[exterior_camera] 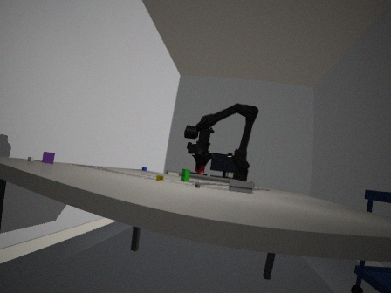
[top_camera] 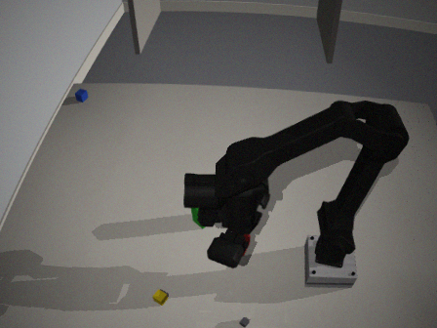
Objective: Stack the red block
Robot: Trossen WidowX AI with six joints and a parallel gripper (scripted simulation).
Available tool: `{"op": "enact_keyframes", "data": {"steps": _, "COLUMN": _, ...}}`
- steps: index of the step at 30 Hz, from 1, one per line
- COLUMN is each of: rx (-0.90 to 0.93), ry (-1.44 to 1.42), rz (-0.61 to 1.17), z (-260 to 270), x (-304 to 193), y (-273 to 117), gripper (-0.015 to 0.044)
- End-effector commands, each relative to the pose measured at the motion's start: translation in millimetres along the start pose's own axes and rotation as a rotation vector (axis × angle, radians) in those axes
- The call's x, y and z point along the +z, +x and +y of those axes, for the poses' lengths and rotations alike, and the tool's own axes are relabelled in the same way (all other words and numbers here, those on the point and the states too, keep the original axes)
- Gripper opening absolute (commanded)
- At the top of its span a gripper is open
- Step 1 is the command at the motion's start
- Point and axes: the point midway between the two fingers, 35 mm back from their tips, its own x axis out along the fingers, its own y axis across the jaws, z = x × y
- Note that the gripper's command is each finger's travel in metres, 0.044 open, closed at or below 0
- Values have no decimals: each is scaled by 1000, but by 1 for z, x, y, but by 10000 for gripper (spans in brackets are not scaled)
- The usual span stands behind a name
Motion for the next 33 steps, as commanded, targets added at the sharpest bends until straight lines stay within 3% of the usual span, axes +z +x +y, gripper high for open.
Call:
{"op": "enact_keyframes", "data": {"steps": 1, "rx": -2, "ry": 3, "rz": -5, "z": 0, "x": 0, "y": -23, "gripper": 0}}
{"op": "enact_keyframes", "data": {"steps": 7, "rx": -2, "ry": 3, "rz": -5, "z": 0, "x": 0, "y": -49, "gripper": 0}}
{"op": "enact_keyframes", "data": {"steps": 17, "rx": -1, "ry": 3, "rz": -5, "z": 0, "x": 1, "y": -51, "gripper": 0}}
{"op": "enact_keyframes", "data": {"steps": 33, "rx": -3, "ry": 4, "rz": -11, "z": -37, "x": 81, "y": -57, "gripper": 0}}
